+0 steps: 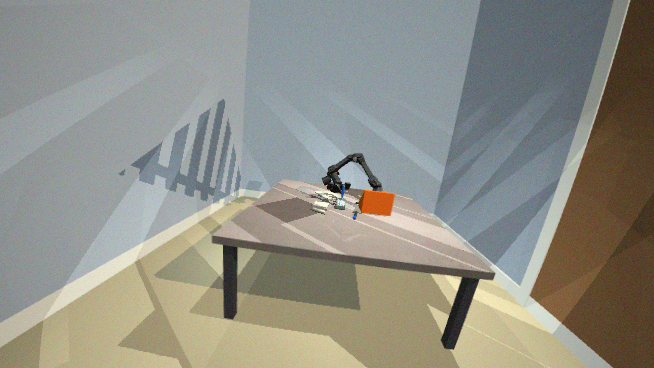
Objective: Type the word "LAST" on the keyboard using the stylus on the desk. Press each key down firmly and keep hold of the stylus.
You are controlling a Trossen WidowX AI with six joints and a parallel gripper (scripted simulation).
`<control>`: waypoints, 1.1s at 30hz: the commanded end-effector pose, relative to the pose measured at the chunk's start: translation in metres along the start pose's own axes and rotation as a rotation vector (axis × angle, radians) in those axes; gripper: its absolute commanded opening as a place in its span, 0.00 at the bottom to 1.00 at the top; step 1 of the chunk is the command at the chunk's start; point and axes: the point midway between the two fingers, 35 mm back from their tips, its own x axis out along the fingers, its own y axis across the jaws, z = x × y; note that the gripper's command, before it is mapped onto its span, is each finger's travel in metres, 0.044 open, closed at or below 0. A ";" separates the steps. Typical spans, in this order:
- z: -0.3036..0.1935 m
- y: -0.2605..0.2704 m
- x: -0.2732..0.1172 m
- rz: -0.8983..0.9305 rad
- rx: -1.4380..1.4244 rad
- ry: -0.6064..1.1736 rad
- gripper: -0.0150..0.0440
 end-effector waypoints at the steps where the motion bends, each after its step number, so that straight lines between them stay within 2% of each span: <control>1: 0.002 0.000 0.001 -0.004 -0.006 -0.003 0.25; 10: 0.002 0.000 0.001 -0.004 -0.006 -0.003 0.25; 13: 0.003 0.001 0.000 -0.003 -0.006 -0.003 0.39; 33: 0.005 0.002 -0.001 -0.003 -0.006 -0.004 0.39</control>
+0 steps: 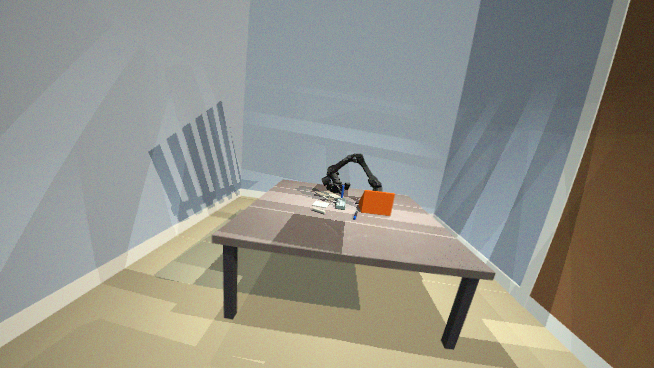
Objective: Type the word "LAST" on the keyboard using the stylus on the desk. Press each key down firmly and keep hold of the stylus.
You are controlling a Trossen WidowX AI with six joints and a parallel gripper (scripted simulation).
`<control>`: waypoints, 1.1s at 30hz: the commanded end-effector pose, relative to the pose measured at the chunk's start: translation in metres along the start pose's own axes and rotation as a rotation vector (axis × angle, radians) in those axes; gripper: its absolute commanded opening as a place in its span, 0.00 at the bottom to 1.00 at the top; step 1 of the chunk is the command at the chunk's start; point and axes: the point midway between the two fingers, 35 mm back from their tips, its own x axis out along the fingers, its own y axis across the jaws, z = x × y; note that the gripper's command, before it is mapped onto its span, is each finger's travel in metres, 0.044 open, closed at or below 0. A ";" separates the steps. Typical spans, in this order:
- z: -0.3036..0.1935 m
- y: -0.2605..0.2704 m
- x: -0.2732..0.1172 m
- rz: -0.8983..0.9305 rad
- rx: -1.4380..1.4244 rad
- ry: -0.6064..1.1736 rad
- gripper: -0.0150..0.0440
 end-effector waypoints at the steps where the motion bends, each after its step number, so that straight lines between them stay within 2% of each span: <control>1: 0.001 0.000 0.000 -0.002 -0.007 -0.004 0.39; 33: 0.014 0.000 0.007 -0.002 -0.006 -0.005 0.39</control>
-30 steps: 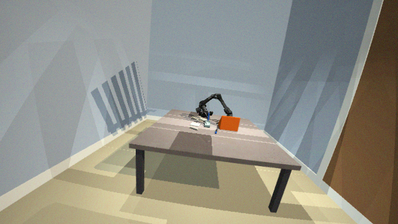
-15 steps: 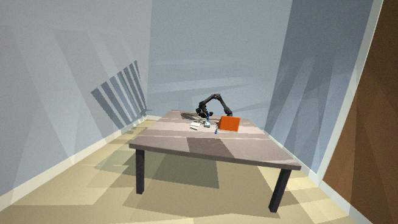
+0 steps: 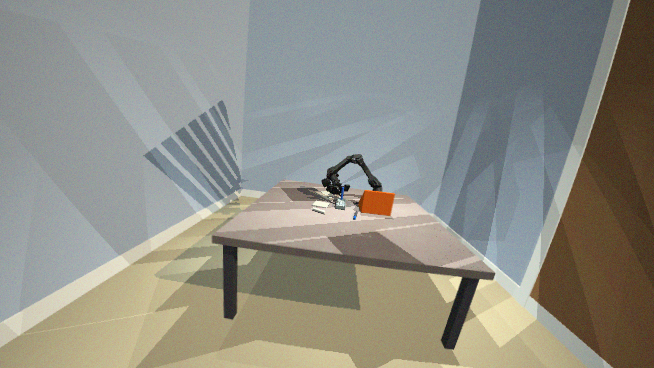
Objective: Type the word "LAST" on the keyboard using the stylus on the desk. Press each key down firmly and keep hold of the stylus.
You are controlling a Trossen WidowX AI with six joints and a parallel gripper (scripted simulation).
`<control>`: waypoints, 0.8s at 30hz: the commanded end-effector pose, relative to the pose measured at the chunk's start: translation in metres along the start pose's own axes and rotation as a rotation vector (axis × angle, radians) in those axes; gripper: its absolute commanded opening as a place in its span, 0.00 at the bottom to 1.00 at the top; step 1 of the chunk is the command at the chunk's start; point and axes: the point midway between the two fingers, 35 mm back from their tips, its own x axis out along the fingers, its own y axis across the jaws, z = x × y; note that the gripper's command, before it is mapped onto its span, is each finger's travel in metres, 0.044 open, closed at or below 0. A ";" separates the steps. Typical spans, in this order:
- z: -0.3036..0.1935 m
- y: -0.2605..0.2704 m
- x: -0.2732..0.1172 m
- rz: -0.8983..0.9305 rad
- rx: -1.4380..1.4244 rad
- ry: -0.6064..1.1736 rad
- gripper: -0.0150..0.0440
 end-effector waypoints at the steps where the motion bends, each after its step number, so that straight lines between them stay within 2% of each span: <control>1: 0.003 0.000 0.001 -0.003 -0.007 -0.004 0.39; 24: -0.001 0.000 -0.001 -0.003 -0.007 -0.004 0.39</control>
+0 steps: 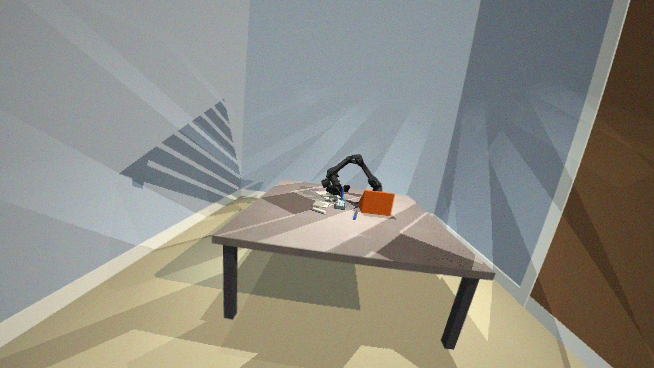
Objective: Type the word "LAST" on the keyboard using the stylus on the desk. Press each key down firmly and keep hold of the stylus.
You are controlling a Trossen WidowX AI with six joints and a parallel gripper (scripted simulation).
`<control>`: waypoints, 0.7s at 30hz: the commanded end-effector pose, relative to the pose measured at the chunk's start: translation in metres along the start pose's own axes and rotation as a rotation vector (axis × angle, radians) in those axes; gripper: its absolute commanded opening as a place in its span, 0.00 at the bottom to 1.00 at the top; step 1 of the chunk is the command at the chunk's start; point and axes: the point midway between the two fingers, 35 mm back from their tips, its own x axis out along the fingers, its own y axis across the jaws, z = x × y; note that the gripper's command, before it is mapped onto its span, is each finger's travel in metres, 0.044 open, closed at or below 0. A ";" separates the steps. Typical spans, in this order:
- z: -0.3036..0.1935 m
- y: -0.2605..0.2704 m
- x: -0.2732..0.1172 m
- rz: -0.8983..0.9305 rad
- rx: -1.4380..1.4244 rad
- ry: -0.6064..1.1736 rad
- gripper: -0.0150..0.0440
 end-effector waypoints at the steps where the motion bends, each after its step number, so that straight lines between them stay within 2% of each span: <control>1: -0.009 0.000 -0.006 0.000 -0.004 -0.004 0.39; 6: -0.031 0.000 -0.019 0.001 -0.005 -0.003 0.39; 15: -0.029 -0.001 -0.015 -0.011 -0.008 -0.003 0.40; 18: -0.029 -0.001 -0.015 -0.011 -0.008 -0.003 0.36; 21: -0.032 0.003 -0.011 -0.010 -0.008 -0.003 0.25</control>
